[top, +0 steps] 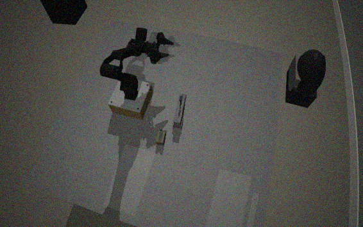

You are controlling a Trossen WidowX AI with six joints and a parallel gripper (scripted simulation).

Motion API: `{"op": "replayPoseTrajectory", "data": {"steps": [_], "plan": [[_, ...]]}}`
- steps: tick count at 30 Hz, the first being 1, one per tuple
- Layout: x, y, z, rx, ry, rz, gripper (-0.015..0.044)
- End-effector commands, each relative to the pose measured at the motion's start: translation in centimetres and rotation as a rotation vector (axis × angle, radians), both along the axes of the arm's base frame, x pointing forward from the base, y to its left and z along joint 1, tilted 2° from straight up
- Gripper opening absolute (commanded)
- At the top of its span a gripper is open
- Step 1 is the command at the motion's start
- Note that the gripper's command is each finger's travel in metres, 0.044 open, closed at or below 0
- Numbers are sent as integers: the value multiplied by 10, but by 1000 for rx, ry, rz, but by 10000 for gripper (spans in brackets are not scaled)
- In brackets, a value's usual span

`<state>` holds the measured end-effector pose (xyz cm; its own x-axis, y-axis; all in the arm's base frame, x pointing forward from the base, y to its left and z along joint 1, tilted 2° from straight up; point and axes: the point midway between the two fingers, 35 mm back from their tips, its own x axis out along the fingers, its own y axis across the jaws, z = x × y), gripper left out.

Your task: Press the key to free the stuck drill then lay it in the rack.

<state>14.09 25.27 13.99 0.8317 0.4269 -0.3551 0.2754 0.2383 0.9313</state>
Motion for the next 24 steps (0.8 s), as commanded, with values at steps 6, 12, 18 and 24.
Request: {"op": "replayPoseTrajectory", "data": {"steps": [6,12,18,24], "plan": [[0,0,0,0,0,0,242],[25,-7,-8,-217,-7,9,85],[79,-41,-29,-685,77,86,0],[119,-93,-47,-1023,265,260,0]]}}
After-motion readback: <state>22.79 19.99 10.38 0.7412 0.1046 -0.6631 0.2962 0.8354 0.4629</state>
